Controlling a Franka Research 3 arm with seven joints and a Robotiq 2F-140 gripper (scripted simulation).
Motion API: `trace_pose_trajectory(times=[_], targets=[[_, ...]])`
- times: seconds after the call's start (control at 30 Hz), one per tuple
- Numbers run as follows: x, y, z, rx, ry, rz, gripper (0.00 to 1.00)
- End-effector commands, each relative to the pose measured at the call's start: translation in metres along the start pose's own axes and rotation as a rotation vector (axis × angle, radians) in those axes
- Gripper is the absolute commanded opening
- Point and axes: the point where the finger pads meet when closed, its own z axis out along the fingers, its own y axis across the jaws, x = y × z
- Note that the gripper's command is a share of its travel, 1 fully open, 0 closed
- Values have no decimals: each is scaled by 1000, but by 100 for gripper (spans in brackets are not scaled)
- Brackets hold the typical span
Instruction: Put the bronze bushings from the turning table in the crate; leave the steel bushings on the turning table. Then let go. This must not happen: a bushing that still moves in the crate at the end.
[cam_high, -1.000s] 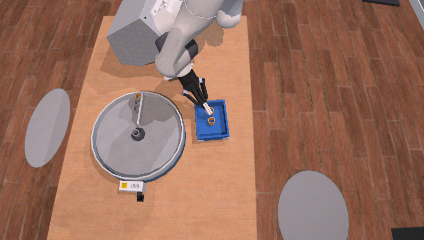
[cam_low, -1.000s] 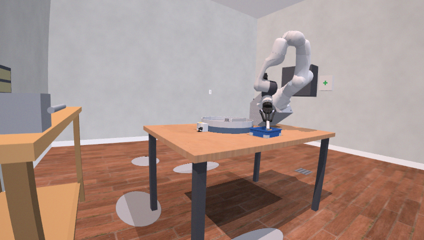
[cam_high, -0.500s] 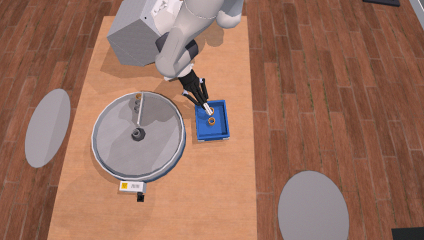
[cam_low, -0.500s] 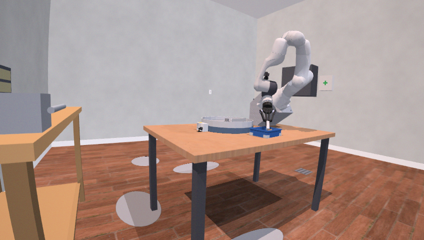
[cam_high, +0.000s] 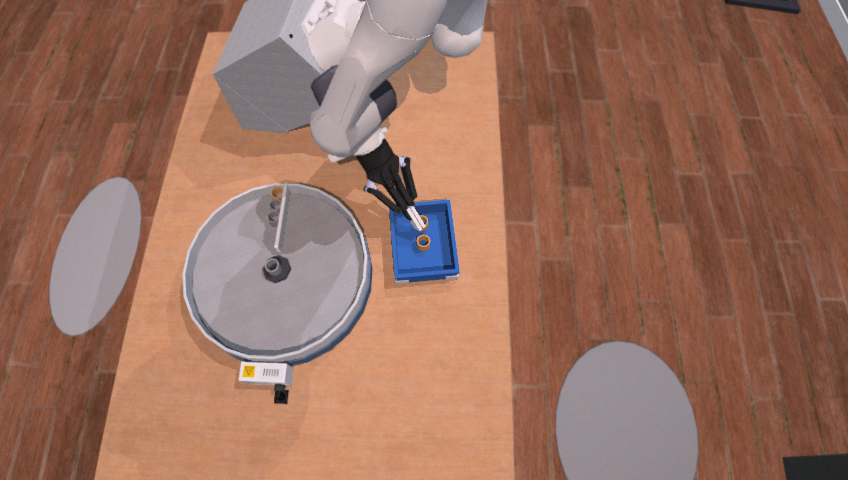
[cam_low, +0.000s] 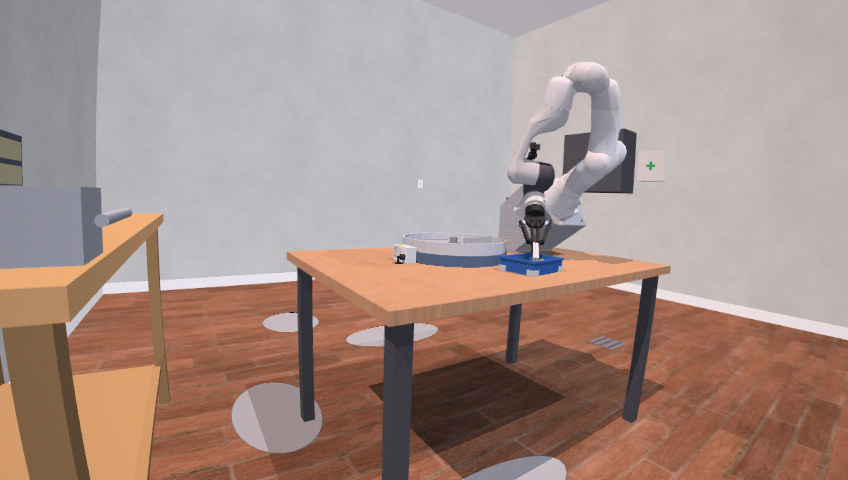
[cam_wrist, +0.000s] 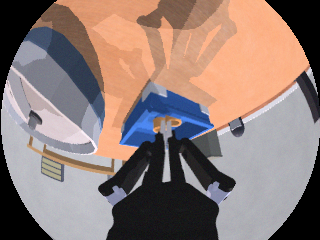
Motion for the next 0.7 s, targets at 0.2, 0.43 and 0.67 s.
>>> trace_pose_trajectory(times=[0.2, 0.43, 0.67], targets=[[2, -2, 2, 6, 1, -6, 0], [3, -2, 2, 6, 1, -6, 0], [3, -2, 2, 6, 1, -6, 0]])
